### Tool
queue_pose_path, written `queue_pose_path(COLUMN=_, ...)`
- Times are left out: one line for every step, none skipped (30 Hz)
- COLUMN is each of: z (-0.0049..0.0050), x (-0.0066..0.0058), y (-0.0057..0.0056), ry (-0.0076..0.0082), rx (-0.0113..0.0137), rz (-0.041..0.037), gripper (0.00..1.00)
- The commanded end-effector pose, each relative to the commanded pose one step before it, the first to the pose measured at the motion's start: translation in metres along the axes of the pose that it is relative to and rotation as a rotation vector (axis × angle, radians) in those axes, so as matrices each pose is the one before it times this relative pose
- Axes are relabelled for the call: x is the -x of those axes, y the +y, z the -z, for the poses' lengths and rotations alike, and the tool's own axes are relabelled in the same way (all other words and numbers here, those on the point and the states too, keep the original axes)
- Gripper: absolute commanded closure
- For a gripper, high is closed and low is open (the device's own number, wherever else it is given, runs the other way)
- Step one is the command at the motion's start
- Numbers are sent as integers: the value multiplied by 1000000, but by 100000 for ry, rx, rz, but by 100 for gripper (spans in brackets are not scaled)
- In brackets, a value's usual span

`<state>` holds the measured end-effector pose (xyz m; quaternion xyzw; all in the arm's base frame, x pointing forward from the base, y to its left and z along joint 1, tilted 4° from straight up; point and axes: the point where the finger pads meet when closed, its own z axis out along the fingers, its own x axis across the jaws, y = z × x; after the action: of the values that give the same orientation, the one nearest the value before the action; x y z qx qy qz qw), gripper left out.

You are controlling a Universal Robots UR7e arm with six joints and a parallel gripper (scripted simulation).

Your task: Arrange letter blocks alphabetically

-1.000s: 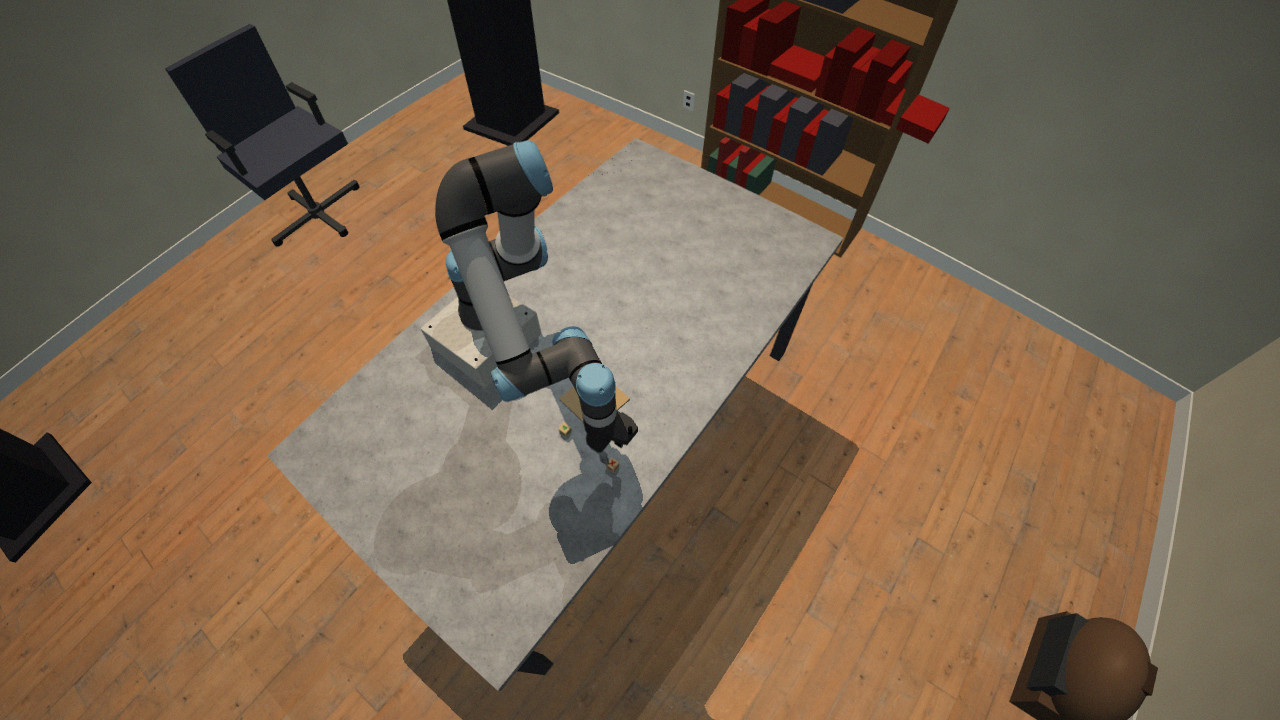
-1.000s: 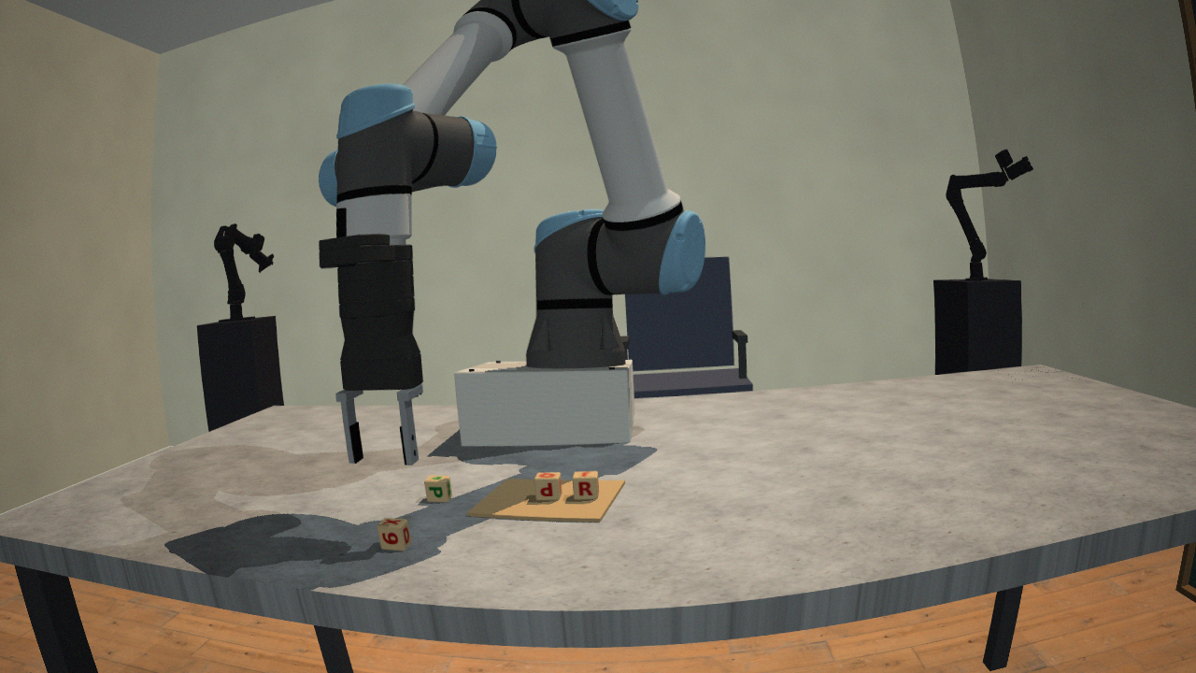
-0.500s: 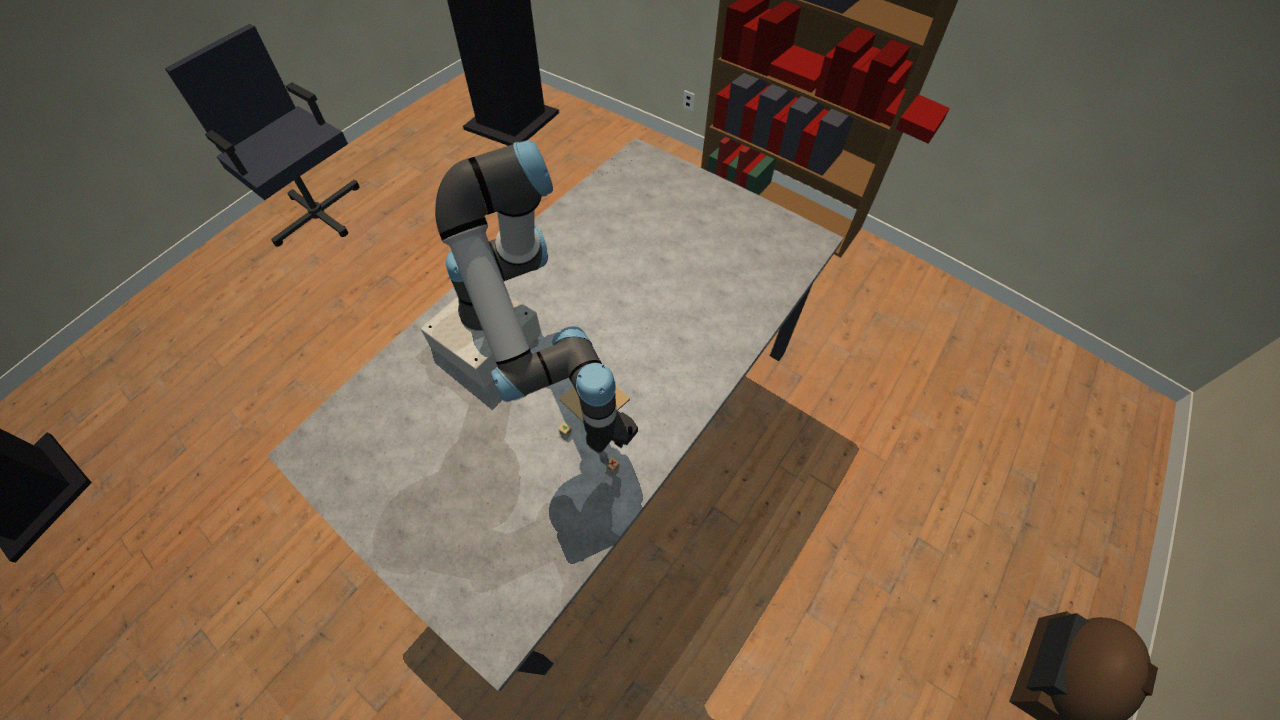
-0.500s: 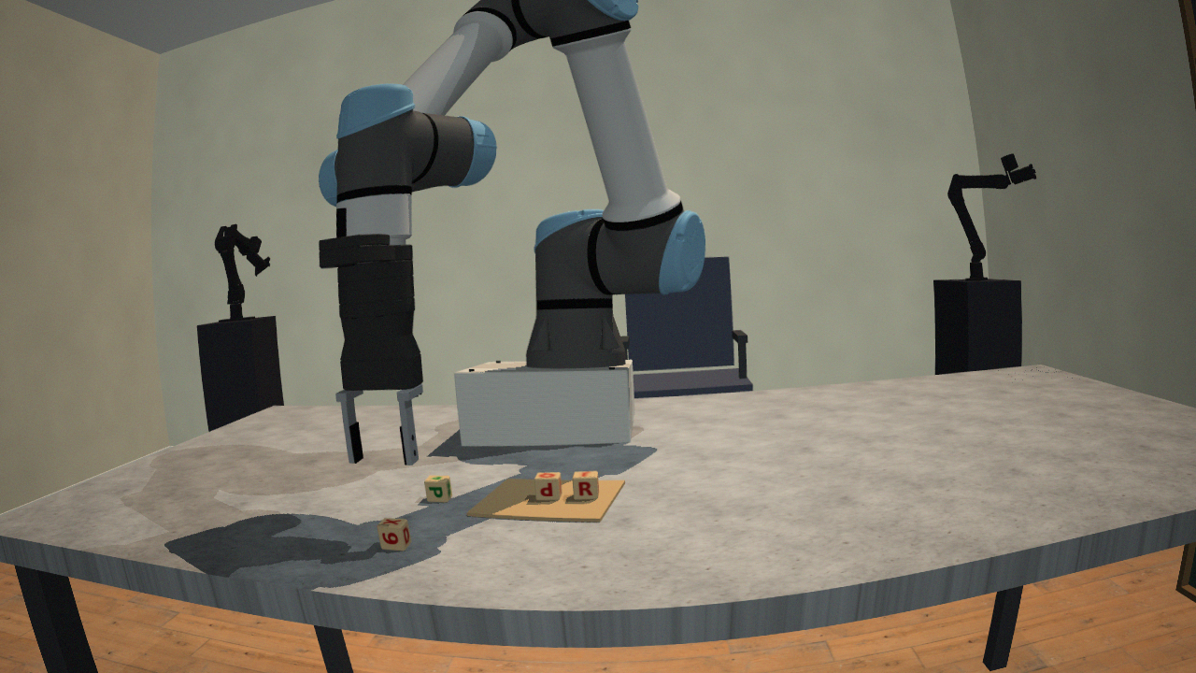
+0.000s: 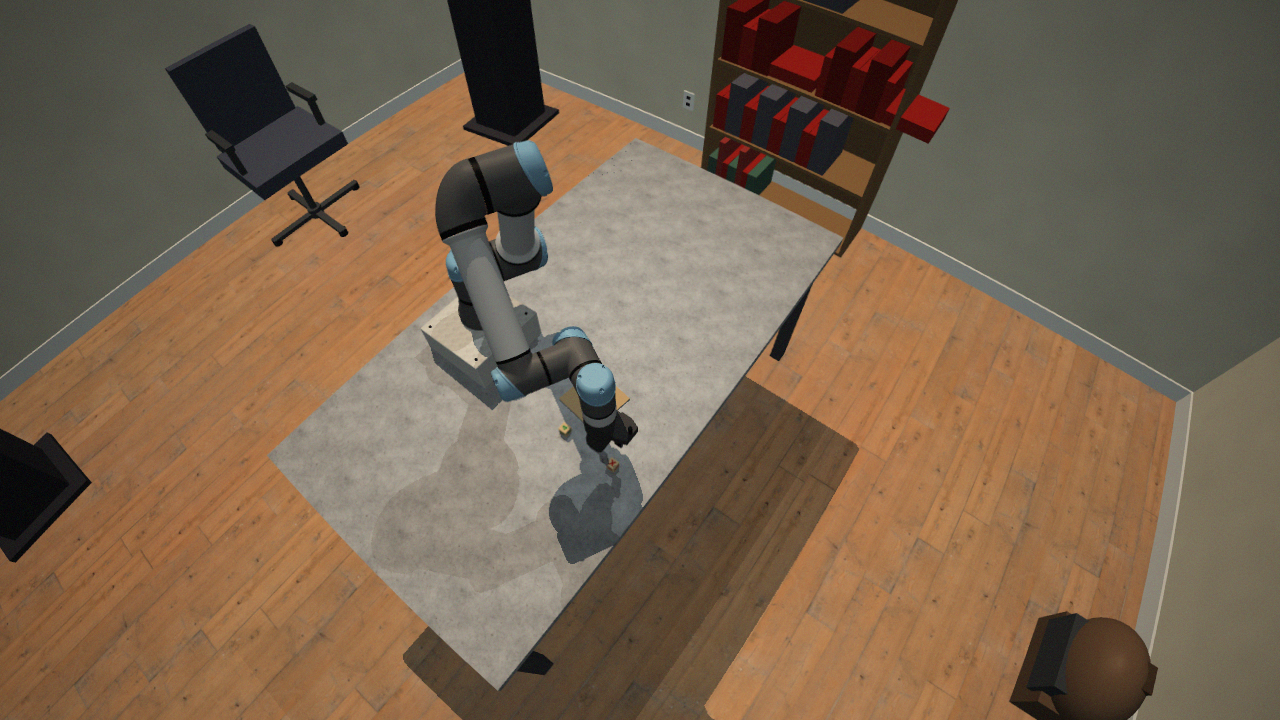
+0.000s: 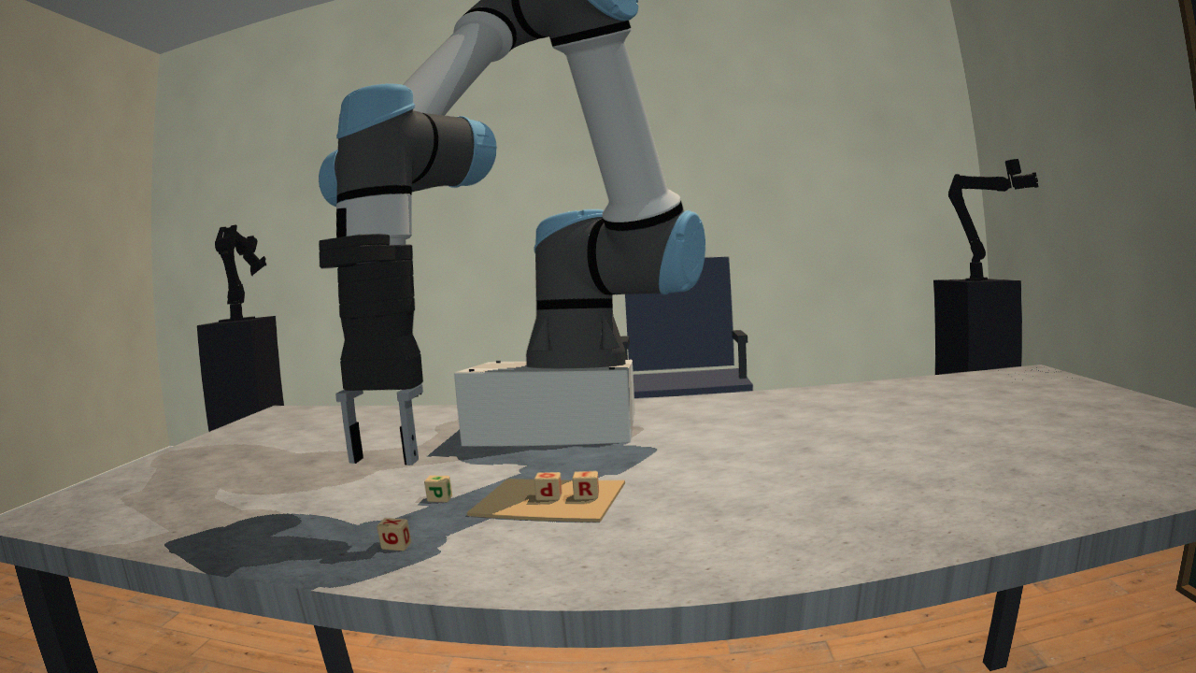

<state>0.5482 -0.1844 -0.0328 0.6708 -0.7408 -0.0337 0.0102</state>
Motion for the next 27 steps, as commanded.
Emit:
queue_pose_path(z=-448, x=-1231, y=-359, ry=71, rx=-59, rz=-64, gripper=0)
queue_pose_path(z=-623, x=52, y=108, ry=-22, rx=39, rz=4, gripper=0)
queue_pose_path(z=-767, x=64, y=133, ry=-26, rx=48, rz=4, gripper=0)
queue_pose_path(z=-646, x=68, y=143, ry=-18, rx=31, rz=5, gripper=0)
queue_pose_path(z=-717, x=82, y=173, ry=-20, rx=35, rz=6, gripper=0)
queue_pose_path(z=-825, x=94, y=200, ry=-24, rx=41, rz=6, gripper=0)
queue_pose_path(z=-934, x=108, y=228, ry=-27, rx=46, rz=7, gripper=0)
queue_pose_path(z=-1043, x=121, y=256, ry=-30, rx=51, rz=7, gripper=0)
queue_pose_path(z=-1155, x=138, y=283, ry=-28, rx=55, rz=-2, gripper=0)
queue_pose_path(z=-1042, x=12, y=43, ry=-6, rx=11, rz=-2, gripper=0)
queue_pose_path(z=0, x=0, y=0, ry=0, rx=0, rz=0, gripper=0)
queue_pose_path(z=0, x=0, y=0, ry=0, rx=0, rz=0, gripper=0)
queue_pose_path(z=-1074, x=-21, y=-17, ry=0, rx=0, rz=-5, gripper=0)
queue_pose_path(z=-1152, x=-20, y=-16, ry=0, rx=0, rz=-2, gripper=0)
queue_pose_path(z=-1220, x=-23, y=-20, ry=0, rx=0, rz=-1, gripper=0)
queue_pose_path(z=-1285, x=-26, y=-23, ry=0, rx=0, rz=-1, gripper=0)
queue_pose_path(z=-1350, x=-25, y=-21, ry=0, rx=0, rz=-1, gripper=0)
queue_pose_path(z=-1409, x=-24, y=-18, ry=0, rx=0, rz=-1, gripper=0)
queue_pose_path(z=-1449, x=-30, y=-28, ry=0, rx=0, rz=-1, gripper=0)
queue_pose_path(z=-1497, x=-28, y=-25, ry=0, rx=0, rz=-1, gripper=0)
queue_pose_path(z=-1538, x=-27, y=-21, ry=0, rx=0, rz=-1, gripper=0)
queue_pose_path(z=-1559, x=-31, y=-29, ry=0, rx=0, rz=-1, gripper=0)
queue_pose_path(z=-1585, x=-30, y=-26, ry=0, rx=0, rz=-1, gripper=0)
queue_pose_path(z=-1606, x=-28, y=-21, ry=0, rx=0, rz=-1, gripper=0)
queue_pose_path(z=-1605, x=-32, y=-30, ry=0, rx=0, rz=-1, gripper=0)
queue_pose_path(z=-1610, x=-30, y=-26, ry=0, rx=0, rz=-1, gripper=0)
queue_pose_path(z=-1609, x=-28, y=-21, ry=0, rx=0, rz=-1, gripper=0)
